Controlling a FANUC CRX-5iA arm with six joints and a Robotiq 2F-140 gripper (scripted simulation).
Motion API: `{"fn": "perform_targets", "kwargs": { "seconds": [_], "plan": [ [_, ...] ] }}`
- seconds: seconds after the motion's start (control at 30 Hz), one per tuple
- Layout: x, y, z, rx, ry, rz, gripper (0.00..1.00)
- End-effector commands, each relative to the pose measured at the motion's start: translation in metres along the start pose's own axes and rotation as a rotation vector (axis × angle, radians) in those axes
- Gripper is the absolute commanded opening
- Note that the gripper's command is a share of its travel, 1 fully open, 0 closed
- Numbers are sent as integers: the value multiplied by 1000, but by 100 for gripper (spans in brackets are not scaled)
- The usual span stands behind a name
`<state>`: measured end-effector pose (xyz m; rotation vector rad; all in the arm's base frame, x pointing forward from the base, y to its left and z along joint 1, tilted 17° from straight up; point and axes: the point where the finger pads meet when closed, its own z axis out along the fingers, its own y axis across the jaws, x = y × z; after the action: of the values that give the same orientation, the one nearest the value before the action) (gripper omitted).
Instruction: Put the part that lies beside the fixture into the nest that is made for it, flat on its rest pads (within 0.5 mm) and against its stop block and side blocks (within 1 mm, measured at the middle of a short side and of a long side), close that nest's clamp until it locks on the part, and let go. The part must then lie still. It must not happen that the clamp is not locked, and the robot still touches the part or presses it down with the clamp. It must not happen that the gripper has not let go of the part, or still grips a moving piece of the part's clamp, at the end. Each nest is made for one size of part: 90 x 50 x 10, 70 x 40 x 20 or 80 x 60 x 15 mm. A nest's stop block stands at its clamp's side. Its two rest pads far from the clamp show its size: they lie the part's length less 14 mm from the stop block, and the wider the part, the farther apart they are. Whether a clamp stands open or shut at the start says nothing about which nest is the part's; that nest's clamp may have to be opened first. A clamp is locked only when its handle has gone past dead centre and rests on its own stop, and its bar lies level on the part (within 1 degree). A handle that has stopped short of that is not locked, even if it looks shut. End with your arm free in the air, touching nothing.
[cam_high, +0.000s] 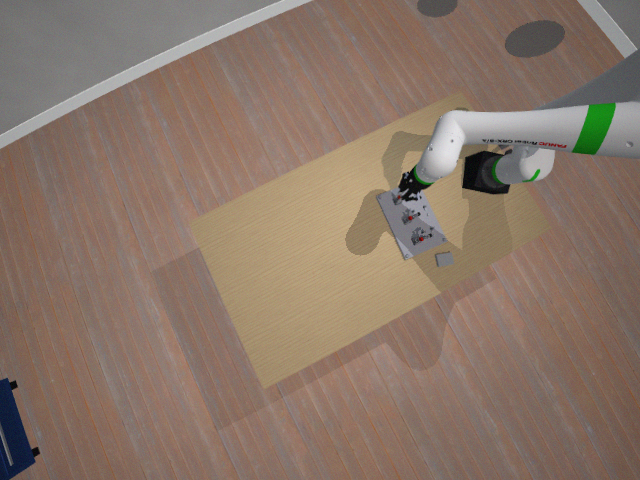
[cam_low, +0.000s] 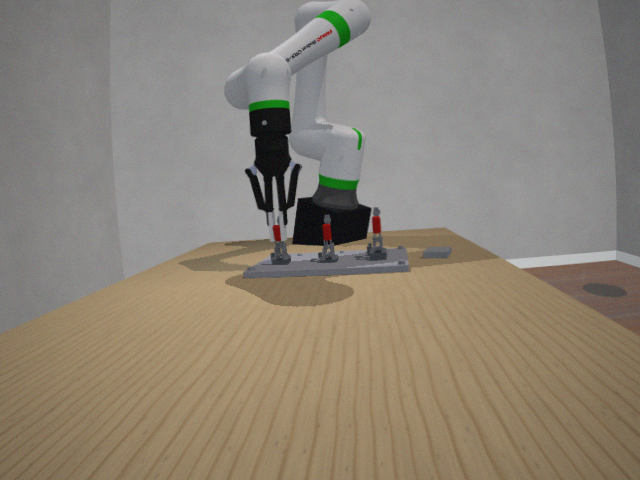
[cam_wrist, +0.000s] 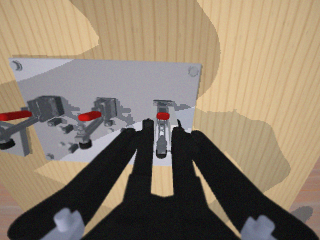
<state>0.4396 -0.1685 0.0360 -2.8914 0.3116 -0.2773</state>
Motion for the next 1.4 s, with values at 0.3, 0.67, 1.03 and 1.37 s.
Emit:
{"fn": "perform_targets", "kwargs": {
  "seconds": [0.3, 0.67, 1.03, 1.37],
  "plan": [
    [-1, 0, 1, 0, -2, 0, 0],
    [-1, 0, 1, 0, -2, 0, 0],
    [-5, 0, 1, 0, -2, 0, 0],
    [-6, 0, 1, 0, -2, 0, 0]
  ]
}}
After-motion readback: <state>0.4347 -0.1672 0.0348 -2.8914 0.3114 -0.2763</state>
